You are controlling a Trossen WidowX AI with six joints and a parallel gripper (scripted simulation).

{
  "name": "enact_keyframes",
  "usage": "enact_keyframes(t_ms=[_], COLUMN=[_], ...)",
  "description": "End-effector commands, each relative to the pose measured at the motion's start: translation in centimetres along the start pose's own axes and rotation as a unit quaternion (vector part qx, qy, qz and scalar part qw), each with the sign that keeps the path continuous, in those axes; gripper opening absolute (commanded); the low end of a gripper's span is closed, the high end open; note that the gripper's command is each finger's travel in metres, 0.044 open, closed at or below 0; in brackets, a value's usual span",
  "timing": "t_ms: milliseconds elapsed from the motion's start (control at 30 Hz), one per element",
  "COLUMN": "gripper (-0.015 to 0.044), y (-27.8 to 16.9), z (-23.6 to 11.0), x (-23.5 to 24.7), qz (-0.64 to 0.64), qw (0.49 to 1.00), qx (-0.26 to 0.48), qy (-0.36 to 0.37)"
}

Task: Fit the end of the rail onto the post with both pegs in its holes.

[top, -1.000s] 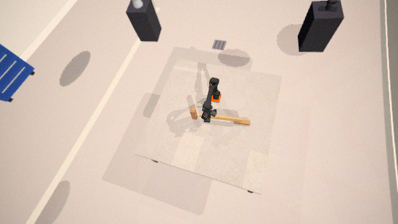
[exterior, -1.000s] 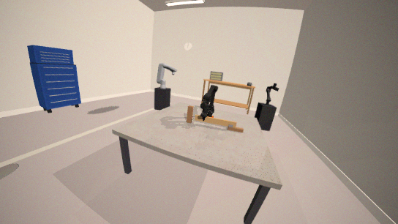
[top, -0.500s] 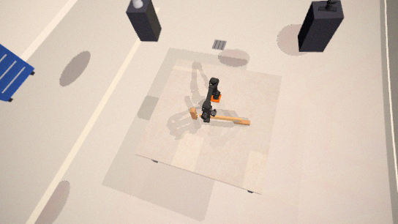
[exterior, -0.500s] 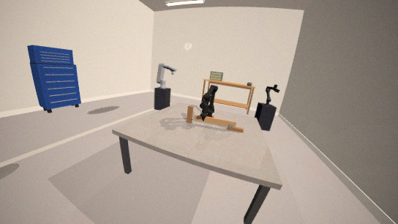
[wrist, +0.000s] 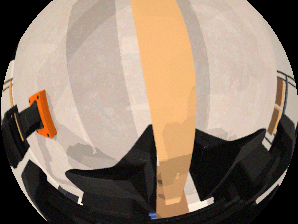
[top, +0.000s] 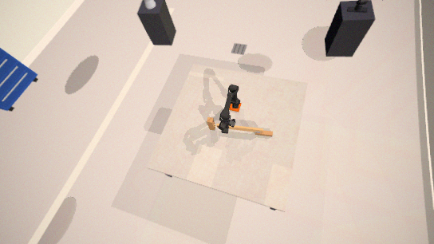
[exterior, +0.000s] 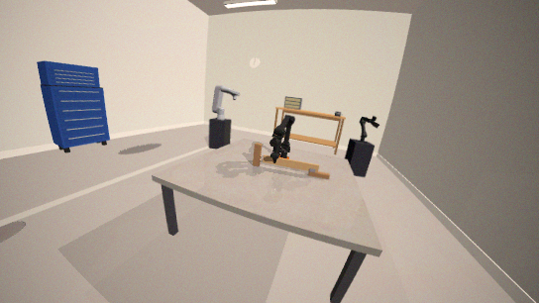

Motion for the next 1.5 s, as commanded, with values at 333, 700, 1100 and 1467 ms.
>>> enact_keyframes(t_ms=[333, 700, 1100, 1467], gripper=[0.0, 0.0, 0.0, 0.0], y=[-0.6, -0.9, -1.2, -1.6], z=[0.0, 0.0, -0.1, 0.0], x=[-0.1, -0.1, -0.1, -0.1], qz=[0.0, 0.0, 0.0, 0.0], qw=[1.0, 1.0, 1.0, 1.0], qx=[0.0, 0.0, 0.0, 0.001], qy=[-0.002, -0.002, -0.002, -0.002])
Point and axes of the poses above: the point midway between the two fingers, 35 mm back from their tips, its own z axis out along the fingers, its own x axis across the jaws, y = z × x, the point moved 10 cm from there along -z, back along the fingers, and after that the axes turned 1 degree about z, right-handed, at the moved point
